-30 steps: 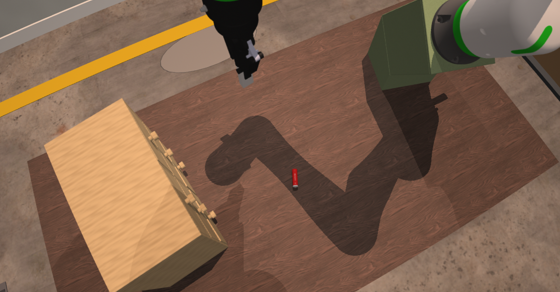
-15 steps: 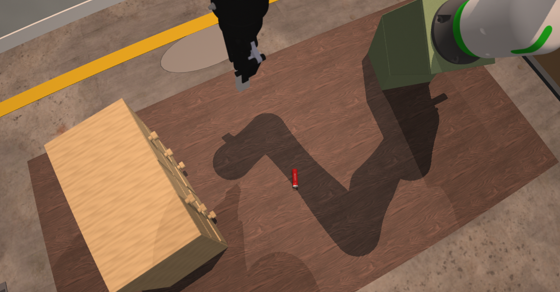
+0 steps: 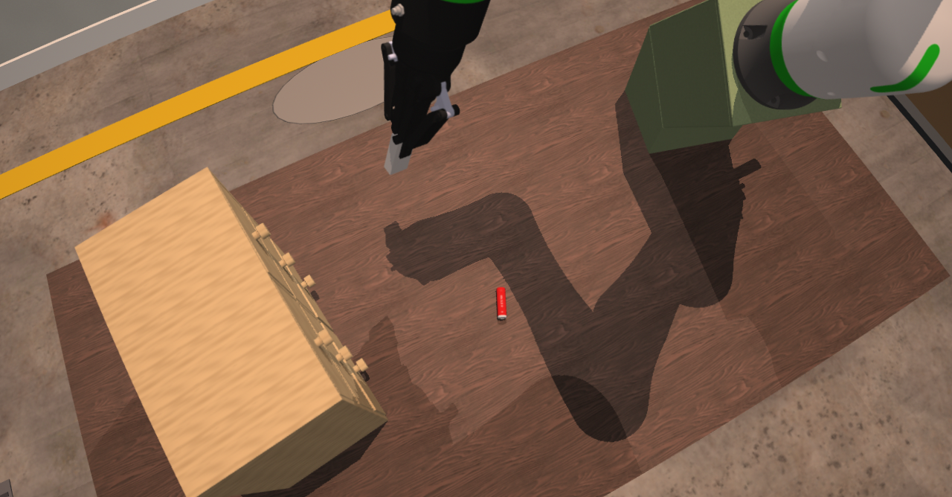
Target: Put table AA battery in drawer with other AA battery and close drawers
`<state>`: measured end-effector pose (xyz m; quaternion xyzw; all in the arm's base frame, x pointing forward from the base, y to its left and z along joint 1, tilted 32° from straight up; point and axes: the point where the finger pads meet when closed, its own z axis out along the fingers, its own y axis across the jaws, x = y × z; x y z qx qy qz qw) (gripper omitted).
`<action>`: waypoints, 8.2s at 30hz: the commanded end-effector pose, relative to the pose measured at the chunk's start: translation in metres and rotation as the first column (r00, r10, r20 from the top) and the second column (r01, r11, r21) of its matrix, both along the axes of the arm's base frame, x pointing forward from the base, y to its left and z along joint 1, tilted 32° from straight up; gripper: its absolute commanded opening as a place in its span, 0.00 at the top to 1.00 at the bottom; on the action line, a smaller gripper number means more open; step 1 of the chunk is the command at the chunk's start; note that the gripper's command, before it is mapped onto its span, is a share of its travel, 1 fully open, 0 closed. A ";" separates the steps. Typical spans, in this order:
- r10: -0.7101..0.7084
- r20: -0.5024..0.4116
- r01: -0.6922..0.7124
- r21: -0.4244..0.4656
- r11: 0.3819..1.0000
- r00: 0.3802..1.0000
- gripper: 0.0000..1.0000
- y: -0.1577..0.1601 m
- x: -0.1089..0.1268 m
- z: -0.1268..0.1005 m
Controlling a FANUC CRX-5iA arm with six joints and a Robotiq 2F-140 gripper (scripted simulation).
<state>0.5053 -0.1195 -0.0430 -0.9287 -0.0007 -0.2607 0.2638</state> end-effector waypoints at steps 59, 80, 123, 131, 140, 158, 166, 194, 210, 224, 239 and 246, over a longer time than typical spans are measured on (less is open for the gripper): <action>-0.421 0.638 0.338 0.256 0.906 0.645 0.80 0.037 0.082 -0.047; -0.421 0.638 0.338 0.256 0.906 0.645 0.80 0.038 0.087 -0.047; -0.421 0.638 0.338 0.256 0.906 0.645 0.80 0.049 0.149 -0.050; -0.421 0.638 0.338 0.256 0.906 0.645 0.80 0.049 0.149 -0.050; -0.421 0.638 0.338 0.256 0.906 0.645 0.80 0.049 0.151 -0.050; -0.421 0.638 0.338 0.256 0.906 0.645 0.80 0.050 0.176 -0.044; -0.421 0.638 0.338 0.256 0.906 0.645 0.80 0.051 0.182 -0.043; -0.421 0.638 0.338 0.256 0.906 0.645 0.92 0.051 0.183 -0.043; -0.421 0.638 0.338 0.256 0.906 0.645 0.92 0.051 0.183 -0.043; -0.421 0.638 0.338 0.256 0.906 0.645 0.92 0.051 0.182 -0.043; -0.421 0.638 0.338 0.256 0.906 0.645 0.92 0.050 0.174 -0.045; -0.421 0.638 0.338 0.256 0.906 0.645 0.92 0.050 0.167 -0.046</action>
